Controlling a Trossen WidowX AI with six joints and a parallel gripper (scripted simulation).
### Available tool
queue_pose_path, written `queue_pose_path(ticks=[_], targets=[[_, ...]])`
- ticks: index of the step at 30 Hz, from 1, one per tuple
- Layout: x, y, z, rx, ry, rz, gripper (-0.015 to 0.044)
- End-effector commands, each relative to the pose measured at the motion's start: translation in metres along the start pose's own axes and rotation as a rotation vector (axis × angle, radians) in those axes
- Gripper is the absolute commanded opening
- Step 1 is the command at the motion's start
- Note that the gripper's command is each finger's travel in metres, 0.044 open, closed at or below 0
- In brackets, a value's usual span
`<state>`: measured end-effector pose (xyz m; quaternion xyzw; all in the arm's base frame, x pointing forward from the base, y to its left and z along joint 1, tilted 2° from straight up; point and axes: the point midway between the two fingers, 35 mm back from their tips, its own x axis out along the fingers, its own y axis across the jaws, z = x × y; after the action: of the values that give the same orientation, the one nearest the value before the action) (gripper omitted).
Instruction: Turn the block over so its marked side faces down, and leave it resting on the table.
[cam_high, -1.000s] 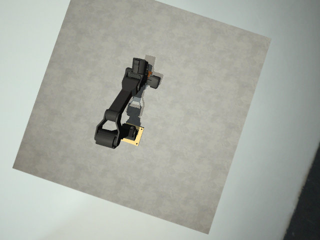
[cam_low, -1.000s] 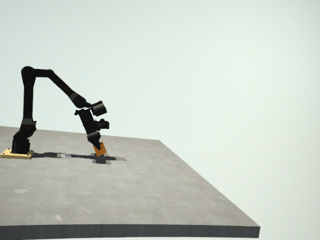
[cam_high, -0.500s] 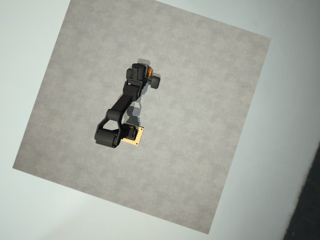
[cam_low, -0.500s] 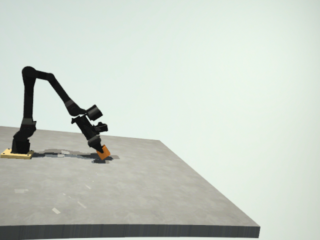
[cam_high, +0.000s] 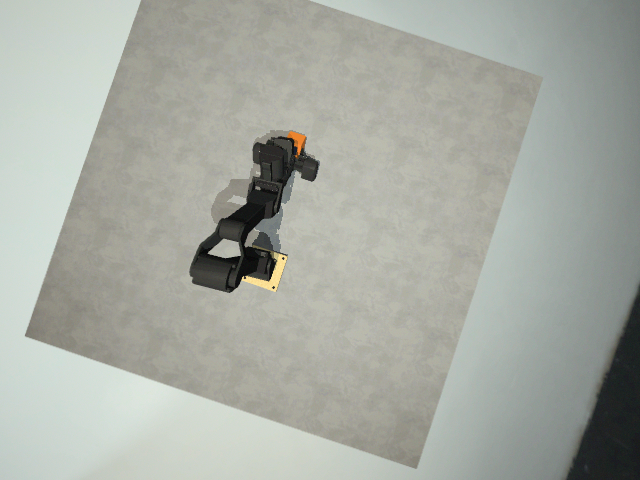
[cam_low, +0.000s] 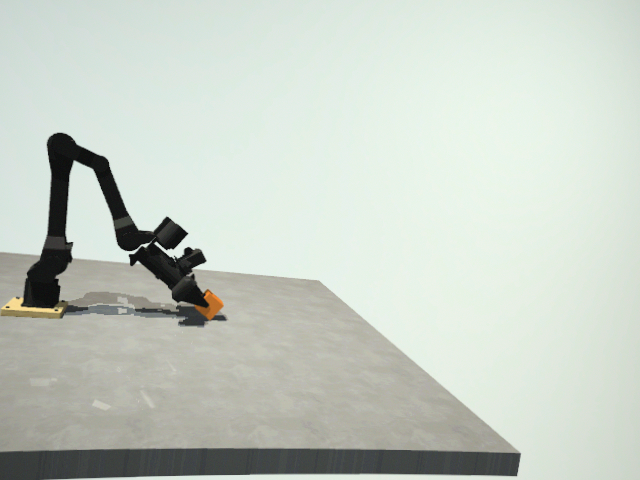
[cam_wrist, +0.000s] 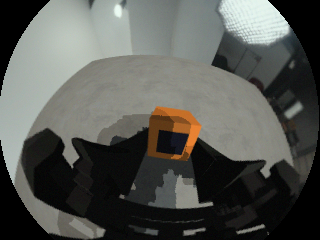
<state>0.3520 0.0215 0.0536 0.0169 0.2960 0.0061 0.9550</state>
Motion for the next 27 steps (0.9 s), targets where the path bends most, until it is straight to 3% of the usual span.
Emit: queue_pose_path(ticks=[1, 24, 27], targets=[[-0.0031, -0.0007, -0.0036, 0.004, -0.049, -0.003, 0.0000], [-0.0105, -0.0010, -0.0032, 0.006, -0.130, -0.003, 0.0000], [-0.0105, -0.0010, -0.0032, 0.006, -0.130, -0.003, 0.0079]])
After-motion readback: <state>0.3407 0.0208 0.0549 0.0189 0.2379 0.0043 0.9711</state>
